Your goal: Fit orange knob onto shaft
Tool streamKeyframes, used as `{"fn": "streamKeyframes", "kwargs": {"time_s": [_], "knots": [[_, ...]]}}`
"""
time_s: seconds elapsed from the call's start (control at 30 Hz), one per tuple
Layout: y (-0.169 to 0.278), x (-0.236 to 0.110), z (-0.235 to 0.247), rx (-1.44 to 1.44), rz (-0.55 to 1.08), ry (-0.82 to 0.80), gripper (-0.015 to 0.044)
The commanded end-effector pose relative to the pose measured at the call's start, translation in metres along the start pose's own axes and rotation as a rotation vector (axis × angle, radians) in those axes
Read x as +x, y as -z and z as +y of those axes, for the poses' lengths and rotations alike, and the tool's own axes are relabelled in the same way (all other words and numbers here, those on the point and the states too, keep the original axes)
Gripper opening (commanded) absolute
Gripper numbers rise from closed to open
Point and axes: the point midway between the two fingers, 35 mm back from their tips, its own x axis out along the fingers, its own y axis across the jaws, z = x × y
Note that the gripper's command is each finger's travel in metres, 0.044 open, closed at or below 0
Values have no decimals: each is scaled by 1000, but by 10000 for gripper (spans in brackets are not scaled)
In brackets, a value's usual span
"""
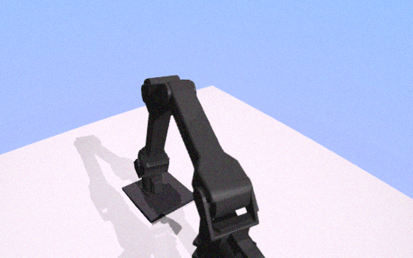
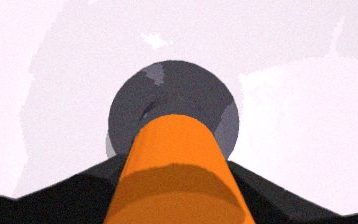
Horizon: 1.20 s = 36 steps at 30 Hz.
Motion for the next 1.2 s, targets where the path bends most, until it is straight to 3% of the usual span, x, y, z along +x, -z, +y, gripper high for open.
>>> {"fn": "streamKeyframes", "kwargs": {"time_s": [0.0, 0.33, 0.57, 1.17], "knots": [[1, 1, -2, 5, -2, 2, 0], [2, -5, -2, 14, -1, 2, 0], [0, -4, -1, 212, -2, 2, 0], [1, -3, -1, 214, -2, 2, 0]]}}
